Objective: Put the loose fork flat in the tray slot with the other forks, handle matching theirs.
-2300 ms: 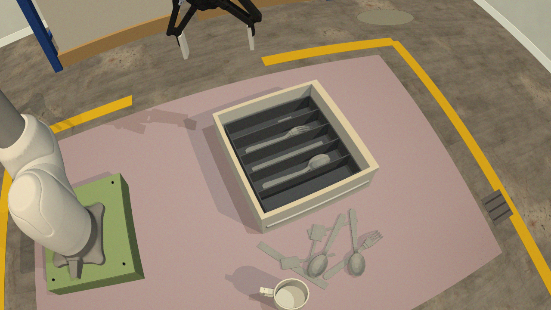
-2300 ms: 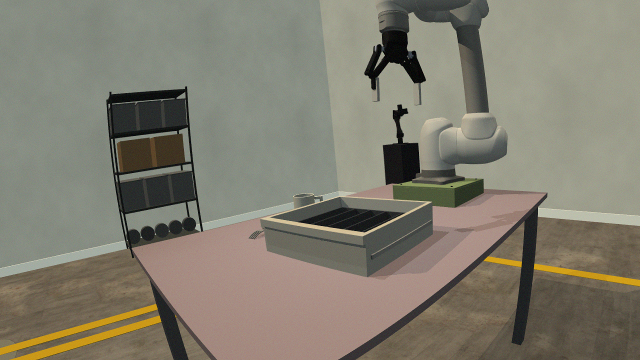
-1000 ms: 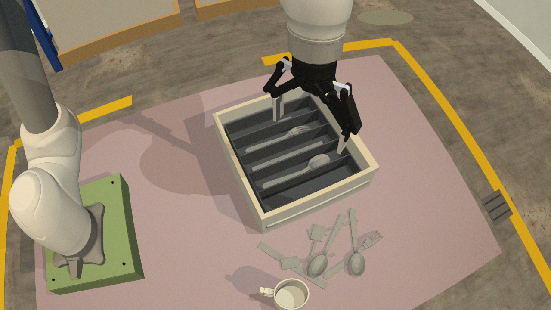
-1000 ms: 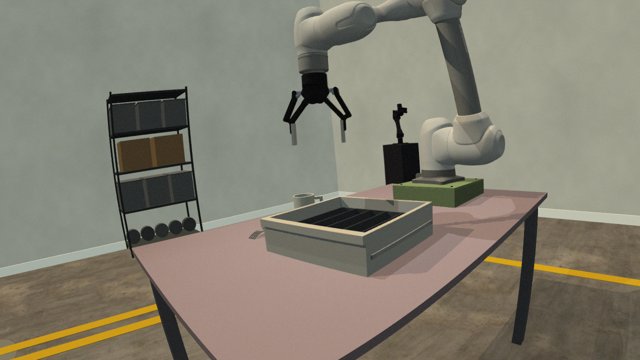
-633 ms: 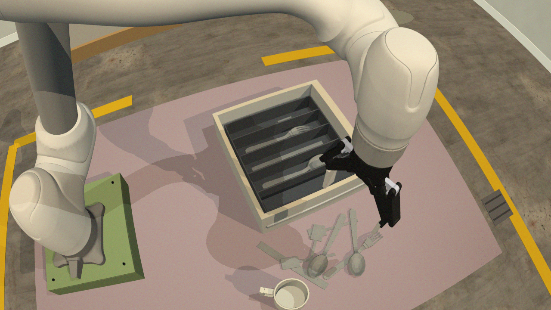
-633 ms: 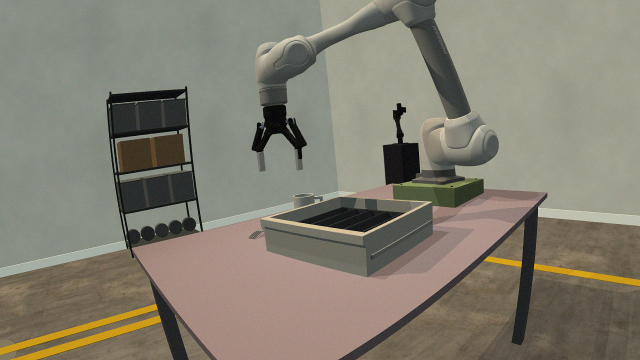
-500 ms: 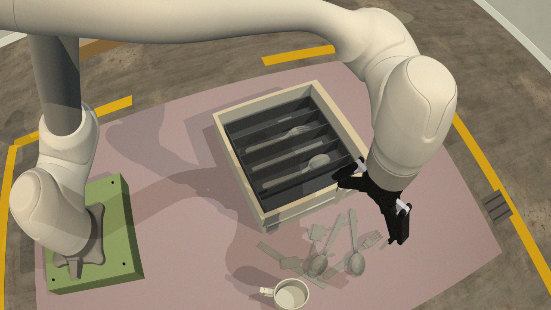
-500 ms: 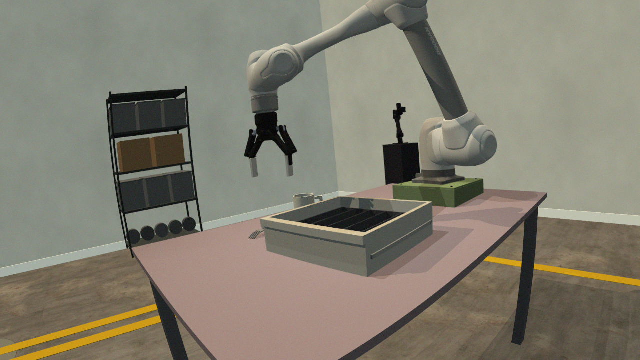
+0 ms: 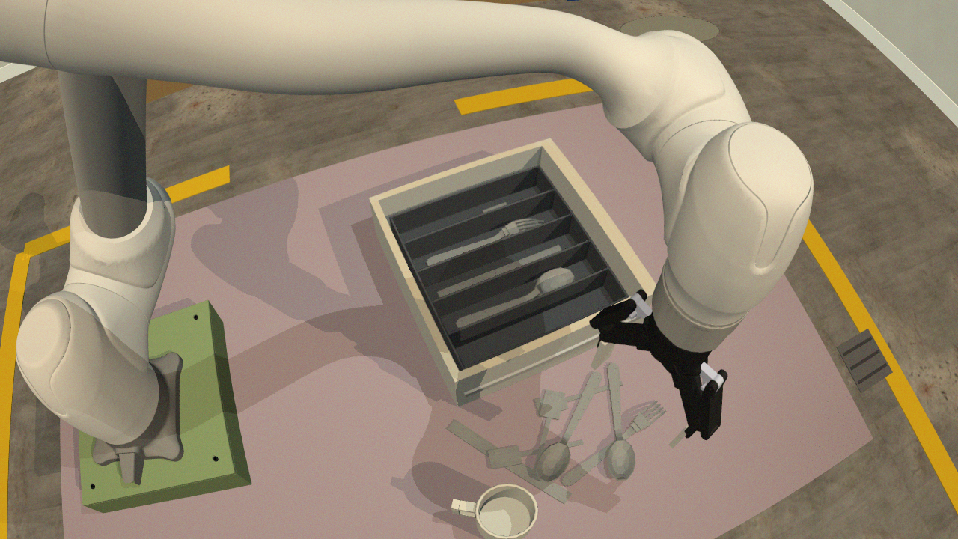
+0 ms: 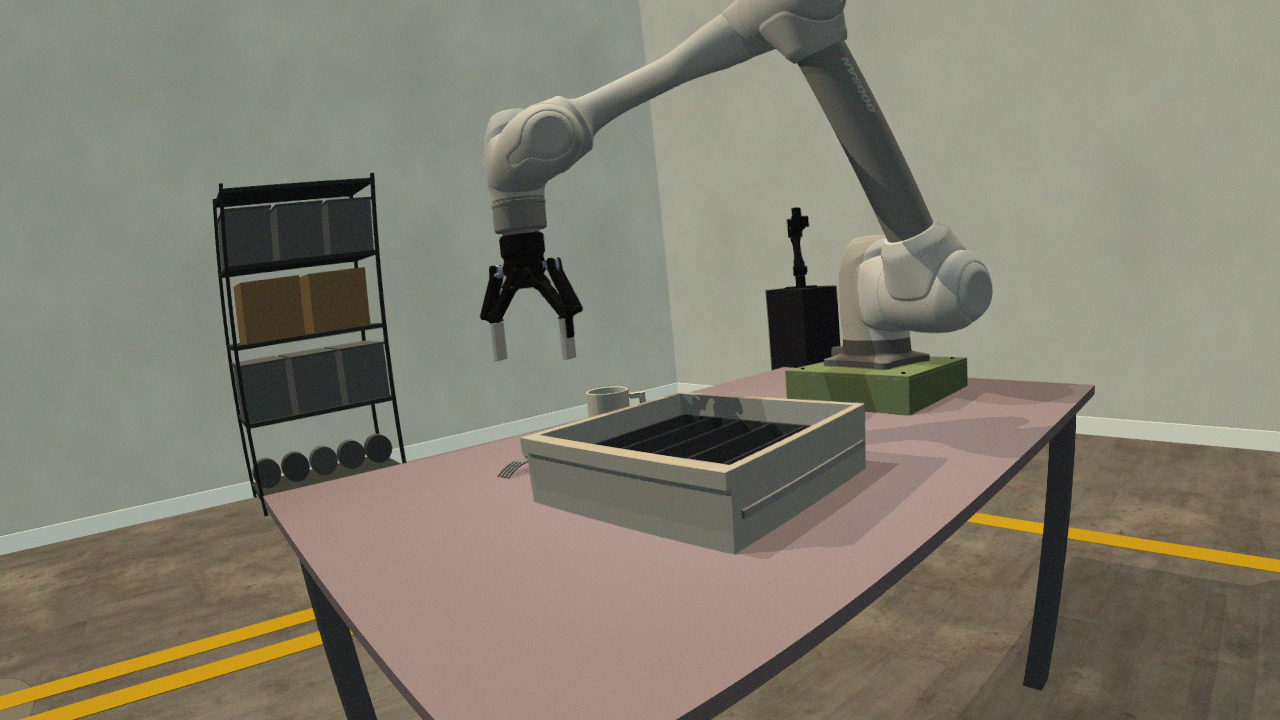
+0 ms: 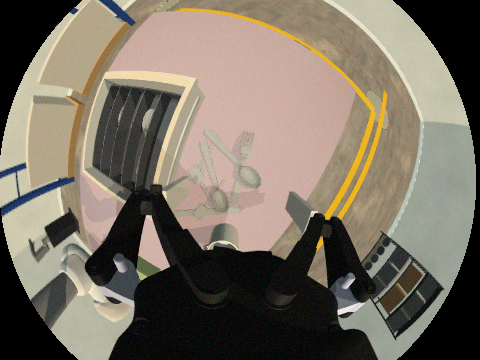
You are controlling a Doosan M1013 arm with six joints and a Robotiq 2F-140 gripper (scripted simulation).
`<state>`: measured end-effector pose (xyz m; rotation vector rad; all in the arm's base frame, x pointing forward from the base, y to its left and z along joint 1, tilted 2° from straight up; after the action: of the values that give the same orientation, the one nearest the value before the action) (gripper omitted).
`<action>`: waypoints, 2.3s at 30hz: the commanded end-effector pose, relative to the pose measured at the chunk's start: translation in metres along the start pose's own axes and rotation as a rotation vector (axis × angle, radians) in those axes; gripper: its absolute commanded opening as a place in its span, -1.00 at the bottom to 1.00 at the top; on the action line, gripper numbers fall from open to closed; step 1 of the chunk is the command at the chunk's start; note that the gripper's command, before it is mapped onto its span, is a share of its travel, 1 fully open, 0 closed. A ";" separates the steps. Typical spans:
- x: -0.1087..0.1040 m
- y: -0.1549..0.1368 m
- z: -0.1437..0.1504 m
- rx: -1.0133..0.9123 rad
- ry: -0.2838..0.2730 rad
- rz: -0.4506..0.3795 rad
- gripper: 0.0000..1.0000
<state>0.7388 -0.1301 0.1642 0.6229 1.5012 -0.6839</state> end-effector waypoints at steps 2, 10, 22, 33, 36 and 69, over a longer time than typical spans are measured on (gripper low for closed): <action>0.015 0.009 0.006 0.014 0.000 0.010 1.00; 0.074 0.033 0.017 0.061 0.001 0.010 -0.64; 0.074 0.033 0.017 0.061 0.001 0.010 -0.64; 0.074 0.033 0.017 0.061 0.001 0.010 -0.64; 0.074 0.033 0.017 0.061 0.001 0.010 -0.64; 0.088 0.033 0.017 0.061 0.001 0.010 -0.64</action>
<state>0.7716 -0.1254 0.0806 0.6668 1.4806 -0.7233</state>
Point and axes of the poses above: the point where the finger pads meet when closed, its own x axis out along the fingers, its own z axis across the jaws, y = z × x, the point moved 7 cm from there along -x, back along the fingers, and after that the axes turned 14 degrees about -x, right-handed, at the moved point
